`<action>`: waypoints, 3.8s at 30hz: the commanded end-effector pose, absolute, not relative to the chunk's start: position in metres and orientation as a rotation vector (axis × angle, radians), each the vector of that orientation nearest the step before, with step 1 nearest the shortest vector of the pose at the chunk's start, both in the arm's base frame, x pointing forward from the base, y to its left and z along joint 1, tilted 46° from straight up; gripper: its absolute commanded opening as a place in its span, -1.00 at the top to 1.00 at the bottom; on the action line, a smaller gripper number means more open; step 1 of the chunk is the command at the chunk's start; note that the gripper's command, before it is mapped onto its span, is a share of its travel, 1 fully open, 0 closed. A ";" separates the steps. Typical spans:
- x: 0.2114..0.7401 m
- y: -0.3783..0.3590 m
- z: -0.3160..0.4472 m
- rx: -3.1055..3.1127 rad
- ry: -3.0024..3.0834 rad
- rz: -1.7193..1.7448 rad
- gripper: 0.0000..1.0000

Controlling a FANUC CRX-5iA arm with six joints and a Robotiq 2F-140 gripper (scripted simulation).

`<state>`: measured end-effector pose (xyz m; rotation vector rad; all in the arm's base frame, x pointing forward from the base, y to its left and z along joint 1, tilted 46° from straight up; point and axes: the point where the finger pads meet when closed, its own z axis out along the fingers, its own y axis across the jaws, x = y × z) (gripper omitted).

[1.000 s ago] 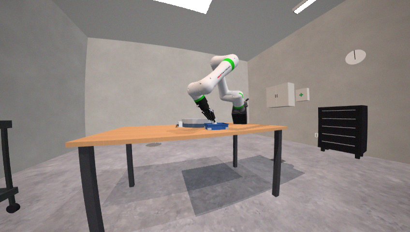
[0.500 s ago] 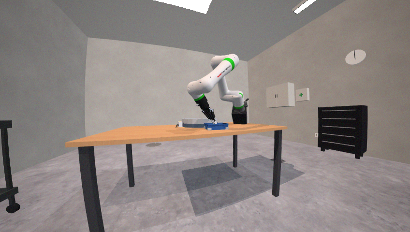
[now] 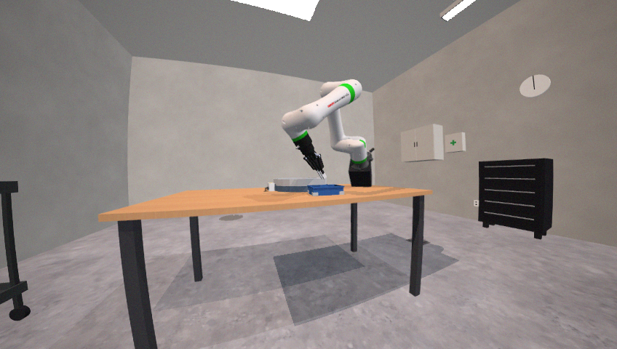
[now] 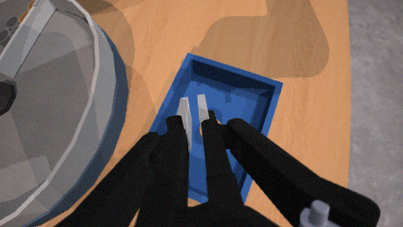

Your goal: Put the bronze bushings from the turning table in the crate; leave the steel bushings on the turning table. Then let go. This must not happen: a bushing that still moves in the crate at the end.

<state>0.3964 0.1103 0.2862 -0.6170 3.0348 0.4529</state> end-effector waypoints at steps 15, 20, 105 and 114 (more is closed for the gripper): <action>0.381 0.097 0.306 -0.617 3.035 0.453 0.86; 0.381 0.097 0.306 -0.617 3.035 0.453 0.86; 0.338 -0.107 0.140 -0.617 3.034 0.454 0.87; 0.326 -0.185 0.077 -0.617 3.034 0.454 0.87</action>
